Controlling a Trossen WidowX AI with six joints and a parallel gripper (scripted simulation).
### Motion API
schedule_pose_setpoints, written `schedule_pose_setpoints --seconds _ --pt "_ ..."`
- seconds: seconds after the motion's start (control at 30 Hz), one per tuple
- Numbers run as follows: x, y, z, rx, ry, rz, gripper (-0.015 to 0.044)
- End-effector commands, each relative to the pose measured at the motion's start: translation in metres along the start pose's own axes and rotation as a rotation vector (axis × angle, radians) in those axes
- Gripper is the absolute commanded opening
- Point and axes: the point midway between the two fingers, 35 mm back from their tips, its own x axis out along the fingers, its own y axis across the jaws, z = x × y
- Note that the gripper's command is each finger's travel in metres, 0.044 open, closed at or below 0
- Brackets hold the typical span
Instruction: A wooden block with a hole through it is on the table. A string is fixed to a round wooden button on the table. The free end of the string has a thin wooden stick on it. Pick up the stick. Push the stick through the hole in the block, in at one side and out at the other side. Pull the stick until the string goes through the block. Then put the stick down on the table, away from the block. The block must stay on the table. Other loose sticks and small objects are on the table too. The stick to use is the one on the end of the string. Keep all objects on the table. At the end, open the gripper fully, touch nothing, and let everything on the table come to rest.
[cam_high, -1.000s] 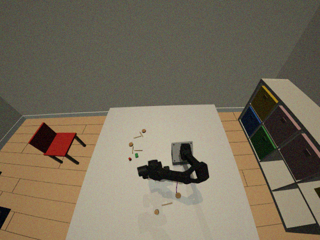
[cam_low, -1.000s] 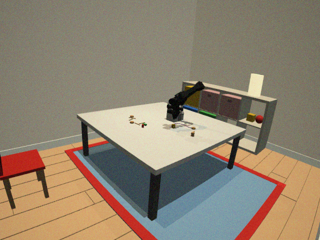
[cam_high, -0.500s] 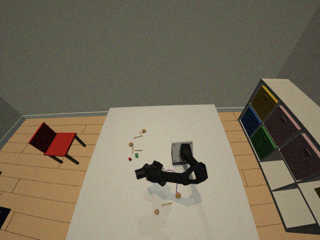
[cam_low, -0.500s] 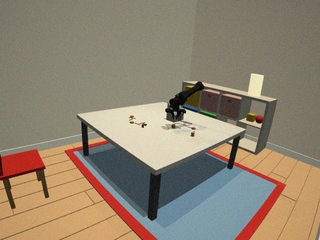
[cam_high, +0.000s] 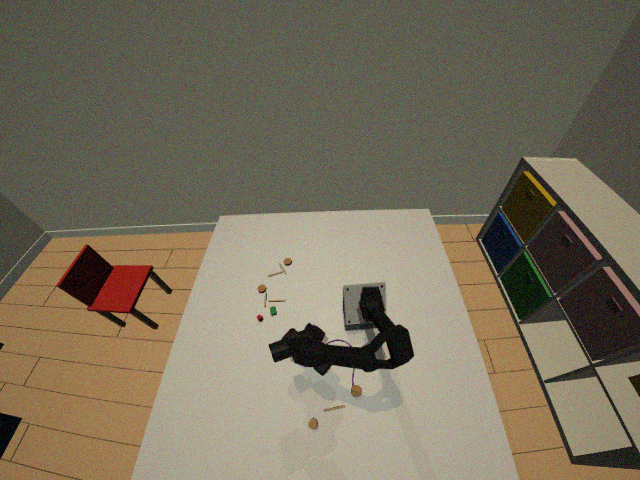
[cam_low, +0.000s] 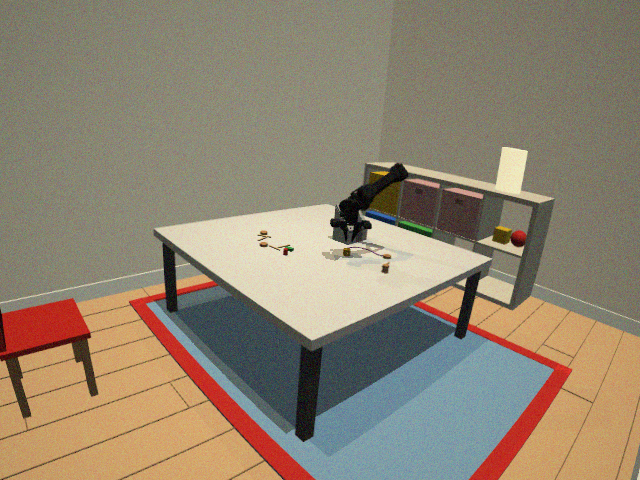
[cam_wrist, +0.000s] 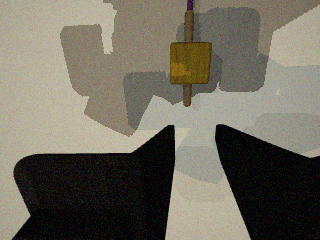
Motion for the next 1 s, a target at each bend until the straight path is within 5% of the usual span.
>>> schedule_pose_setpoints --seconds 0.0,0.97 --pt "0.009 0.002 0.004 0.017 -0.012 -0.003 0.0120" --pt "0.056 0.002 0.004 0.017 -0.011 -0.004 0.0120"
